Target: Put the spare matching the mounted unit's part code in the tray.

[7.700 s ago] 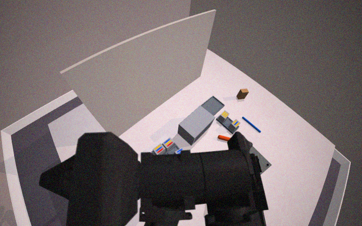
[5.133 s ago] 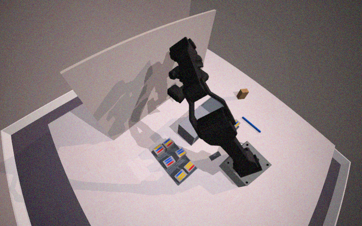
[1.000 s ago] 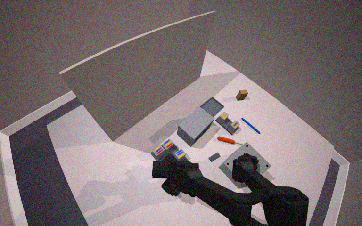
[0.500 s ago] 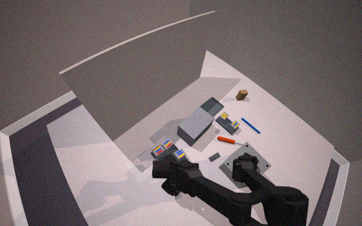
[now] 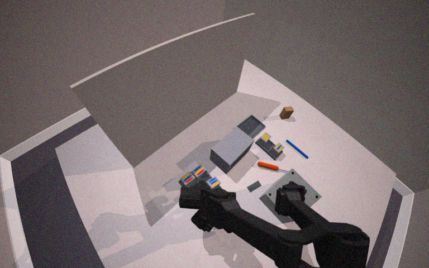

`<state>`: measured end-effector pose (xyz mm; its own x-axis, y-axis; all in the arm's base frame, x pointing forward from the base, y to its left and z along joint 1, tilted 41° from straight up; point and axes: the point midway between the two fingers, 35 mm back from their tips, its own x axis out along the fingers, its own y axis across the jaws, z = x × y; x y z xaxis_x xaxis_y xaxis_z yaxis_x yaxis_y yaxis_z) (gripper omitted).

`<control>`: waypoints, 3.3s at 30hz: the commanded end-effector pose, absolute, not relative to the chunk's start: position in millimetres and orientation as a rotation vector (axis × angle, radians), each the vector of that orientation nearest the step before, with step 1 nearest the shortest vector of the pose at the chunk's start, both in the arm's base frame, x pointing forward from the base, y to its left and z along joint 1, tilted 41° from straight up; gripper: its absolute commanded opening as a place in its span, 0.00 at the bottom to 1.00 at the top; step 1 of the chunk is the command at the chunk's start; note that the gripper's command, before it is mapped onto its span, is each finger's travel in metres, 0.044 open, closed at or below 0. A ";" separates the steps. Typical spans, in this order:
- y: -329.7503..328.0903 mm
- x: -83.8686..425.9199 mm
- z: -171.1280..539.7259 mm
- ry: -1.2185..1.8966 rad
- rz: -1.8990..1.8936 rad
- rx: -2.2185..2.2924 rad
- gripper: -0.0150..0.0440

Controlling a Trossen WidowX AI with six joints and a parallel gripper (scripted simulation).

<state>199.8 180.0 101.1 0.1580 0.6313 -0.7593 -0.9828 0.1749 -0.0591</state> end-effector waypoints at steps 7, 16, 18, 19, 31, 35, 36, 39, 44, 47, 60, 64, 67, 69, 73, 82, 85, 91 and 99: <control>143.9 191.2 146.7 0.663 1.267 -0.646 0.25; 139.0 188.3 152.8 0.663 1.267 -0.644 0.25; 139.5 189.2 150.1 0.673 1.265 -0.641 0.25; 138.1 189.3 152.1 0.674 1.265 -0.641 0.25; 105.6 182.2 198.4 0.672 1.264 -0.646 0.25; 98.0 177.8 211.1 0.667 1.266 -0.646 0.25; 97.7 177.5 211.8 0.666 1.266 -0.646 0.25; 97.5 177.9 211.7 0.667 1.266 -0.646 0.25; 90.7 190.2 210.1 0.677 1.255 -0.650 0.25; 82.9 202.8 207.9 0.688 1.244 -0.654 0.25; 36.7 251.4 188.6 0.737 1.202 -0.683 0.25; 18.3 262.2 180.0 0.759 1.188 -0.682 0.25; 3.9 269.1 173.2 0.775 1.179 -0.680 0.25; -4.0 273.5 168.9 0.782 1.172 -0.672 0.25; -20.6 283.7 158.4 0.795 1.154 -0.637 0.25; -50.0 299.1 141.4 0.802 1.151 -0.627 0.25; -62.7 304.6 134.1 0.802 1.156 -0.632 0.25; -88.5 313.5 117.7 0.799 1.168 -0.641 0.25; -123.7 320.3 92.2 0.793 1.185 -0.647 0.25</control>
